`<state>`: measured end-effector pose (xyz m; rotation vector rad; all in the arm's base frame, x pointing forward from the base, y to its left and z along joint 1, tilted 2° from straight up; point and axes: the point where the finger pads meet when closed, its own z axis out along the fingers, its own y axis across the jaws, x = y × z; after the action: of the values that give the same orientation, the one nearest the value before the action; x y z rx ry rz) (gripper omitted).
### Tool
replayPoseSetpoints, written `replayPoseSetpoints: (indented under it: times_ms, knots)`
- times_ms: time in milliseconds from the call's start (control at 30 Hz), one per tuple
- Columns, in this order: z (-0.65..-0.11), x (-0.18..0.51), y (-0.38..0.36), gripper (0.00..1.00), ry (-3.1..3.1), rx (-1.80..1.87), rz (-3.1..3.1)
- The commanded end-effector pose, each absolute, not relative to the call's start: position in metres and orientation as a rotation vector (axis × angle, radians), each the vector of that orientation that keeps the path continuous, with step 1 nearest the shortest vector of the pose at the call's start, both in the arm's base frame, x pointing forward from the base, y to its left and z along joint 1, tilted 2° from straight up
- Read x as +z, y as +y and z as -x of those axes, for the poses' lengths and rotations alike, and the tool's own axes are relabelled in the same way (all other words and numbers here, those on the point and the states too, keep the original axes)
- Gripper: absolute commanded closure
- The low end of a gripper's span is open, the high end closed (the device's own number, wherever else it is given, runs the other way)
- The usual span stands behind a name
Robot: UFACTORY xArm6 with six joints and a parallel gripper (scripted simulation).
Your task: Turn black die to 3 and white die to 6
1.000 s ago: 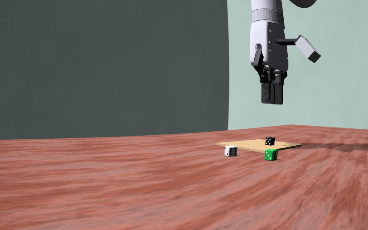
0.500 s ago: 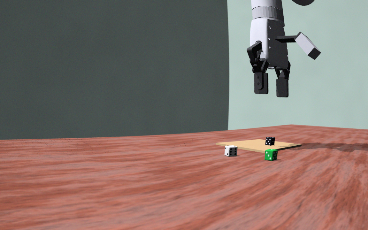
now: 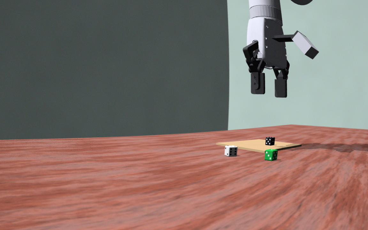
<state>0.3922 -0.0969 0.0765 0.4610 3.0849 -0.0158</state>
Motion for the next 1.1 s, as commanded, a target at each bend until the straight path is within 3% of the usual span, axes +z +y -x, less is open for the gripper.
replayPoseSetpoints:
  times_ms: [0,267,567,600,1067]
  knots:
    - [-0.399,0.074,-0.077,0.00,3.067,-0.019,-0.548]
    - [-0.411,0.060,0.008,0.00,2.979,-0.013,-0.907]
    - [-0.411,0.055,0.039,0.00,2.937,-0.011,-1.034]
    - [-0.411,0.055,0.039,0.69,2.937,-0.011,-1.034]
    - [-0.411,0.055,0.039,0.69,2.937,-0.011,-1.034]
